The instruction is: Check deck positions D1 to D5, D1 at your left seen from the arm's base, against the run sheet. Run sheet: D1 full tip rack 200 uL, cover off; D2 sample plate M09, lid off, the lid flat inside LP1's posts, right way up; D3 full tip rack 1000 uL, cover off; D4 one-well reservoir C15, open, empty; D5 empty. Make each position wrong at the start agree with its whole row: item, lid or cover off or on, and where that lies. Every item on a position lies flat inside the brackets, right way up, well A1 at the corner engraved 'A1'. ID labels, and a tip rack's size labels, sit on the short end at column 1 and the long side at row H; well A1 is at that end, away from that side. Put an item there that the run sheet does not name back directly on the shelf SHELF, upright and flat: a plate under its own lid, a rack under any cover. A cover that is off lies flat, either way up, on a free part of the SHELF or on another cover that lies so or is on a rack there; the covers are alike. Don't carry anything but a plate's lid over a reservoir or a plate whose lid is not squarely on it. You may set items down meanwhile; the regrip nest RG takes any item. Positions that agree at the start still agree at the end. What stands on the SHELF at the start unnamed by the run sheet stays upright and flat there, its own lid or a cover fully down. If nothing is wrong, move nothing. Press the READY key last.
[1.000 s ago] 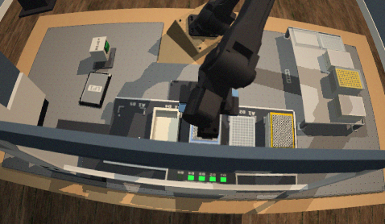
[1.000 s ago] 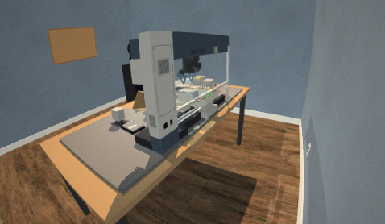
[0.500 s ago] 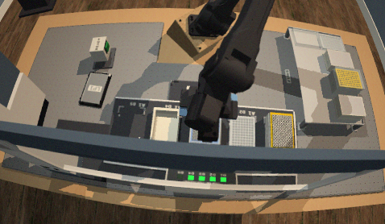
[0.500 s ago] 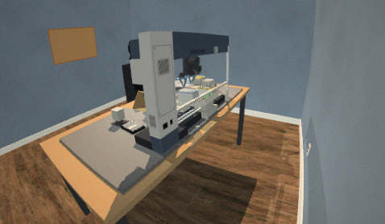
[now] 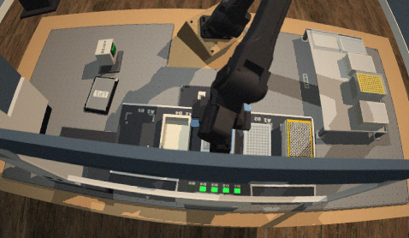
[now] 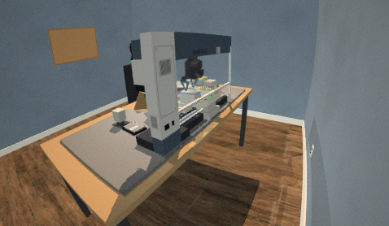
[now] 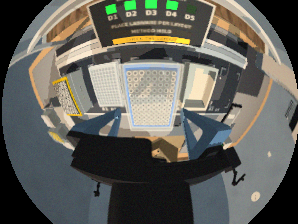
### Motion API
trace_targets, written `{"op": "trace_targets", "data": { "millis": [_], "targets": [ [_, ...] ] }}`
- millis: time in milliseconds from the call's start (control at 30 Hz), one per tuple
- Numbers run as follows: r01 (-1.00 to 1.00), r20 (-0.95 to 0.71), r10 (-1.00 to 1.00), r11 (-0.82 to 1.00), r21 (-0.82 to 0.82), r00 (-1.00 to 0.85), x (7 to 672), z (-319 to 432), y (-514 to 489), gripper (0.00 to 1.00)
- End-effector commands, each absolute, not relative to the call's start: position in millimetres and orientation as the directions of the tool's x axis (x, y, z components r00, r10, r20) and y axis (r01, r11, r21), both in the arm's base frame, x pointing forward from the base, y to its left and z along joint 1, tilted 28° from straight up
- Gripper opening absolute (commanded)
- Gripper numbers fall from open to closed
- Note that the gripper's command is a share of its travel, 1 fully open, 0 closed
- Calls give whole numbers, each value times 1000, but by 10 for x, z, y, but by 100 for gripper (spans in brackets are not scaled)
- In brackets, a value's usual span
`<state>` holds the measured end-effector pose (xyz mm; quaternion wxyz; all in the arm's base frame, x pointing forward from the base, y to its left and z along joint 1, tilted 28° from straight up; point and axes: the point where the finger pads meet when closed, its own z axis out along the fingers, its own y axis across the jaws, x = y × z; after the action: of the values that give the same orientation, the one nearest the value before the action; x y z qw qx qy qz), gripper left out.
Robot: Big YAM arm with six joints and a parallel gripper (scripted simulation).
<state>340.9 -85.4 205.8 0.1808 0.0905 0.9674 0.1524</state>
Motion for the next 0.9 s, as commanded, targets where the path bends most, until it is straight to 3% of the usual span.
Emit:
{"op": "trace_targets", "data": {
  "millis": [0,133,467,867],
  "targets": [
    [121,-344,234,939,321,-909,3506,2056,-857,100],
    [114,-399,235,946,305,-887,3640,2286,-946,100],
    [121,-343,235,939,321,-910,3584,1874,-805,100],
    [112,-384,233,944,311,-893,3704,1972,-828,100]
  ]
}}
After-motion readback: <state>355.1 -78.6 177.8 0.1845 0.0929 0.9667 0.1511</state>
